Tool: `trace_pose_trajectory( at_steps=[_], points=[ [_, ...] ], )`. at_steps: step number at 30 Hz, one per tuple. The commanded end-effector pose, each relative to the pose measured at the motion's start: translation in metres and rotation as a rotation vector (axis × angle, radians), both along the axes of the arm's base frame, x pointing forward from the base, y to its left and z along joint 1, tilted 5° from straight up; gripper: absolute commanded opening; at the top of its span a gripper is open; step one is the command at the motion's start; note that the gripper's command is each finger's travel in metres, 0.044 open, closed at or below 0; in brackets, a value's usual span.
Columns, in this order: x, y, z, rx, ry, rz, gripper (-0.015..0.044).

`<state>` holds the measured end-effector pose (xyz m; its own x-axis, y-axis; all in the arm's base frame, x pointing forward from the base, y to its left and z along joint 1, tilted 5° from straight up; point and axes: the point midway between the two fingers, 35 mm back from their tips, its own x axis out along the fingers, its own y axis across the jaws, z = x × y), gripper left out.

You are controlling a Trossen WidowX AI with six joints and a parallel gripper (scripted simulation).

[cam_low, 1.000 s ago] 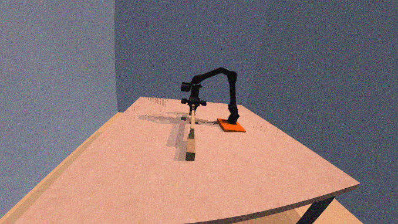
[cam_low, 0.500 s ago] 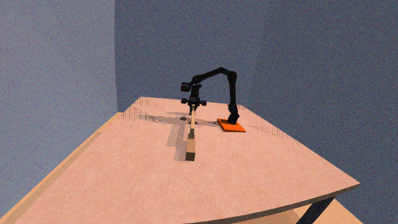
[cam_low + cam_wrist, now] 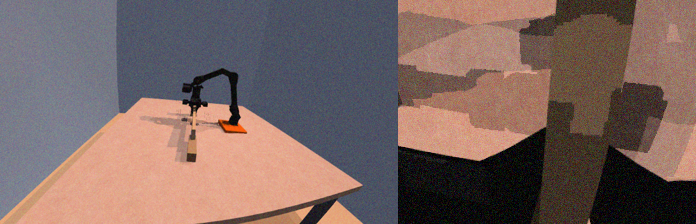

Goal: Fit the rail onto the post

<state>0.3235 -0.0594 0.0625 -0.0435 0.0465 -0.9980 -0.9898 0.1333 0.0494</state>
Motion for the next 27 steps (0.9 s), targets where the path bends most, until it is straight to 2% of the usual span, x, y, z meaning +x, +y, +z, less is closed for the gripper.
trace_pose_trajectory(
  at_steps=[1,27],
  points=[
    [-0.0002,-0.005,0.005,-0.012,-0.007,-0.002,0.0],
    [-0.0003,-0.0049,0.0026,-0.012,-0.007,-0.002,0.0]
  ],
)
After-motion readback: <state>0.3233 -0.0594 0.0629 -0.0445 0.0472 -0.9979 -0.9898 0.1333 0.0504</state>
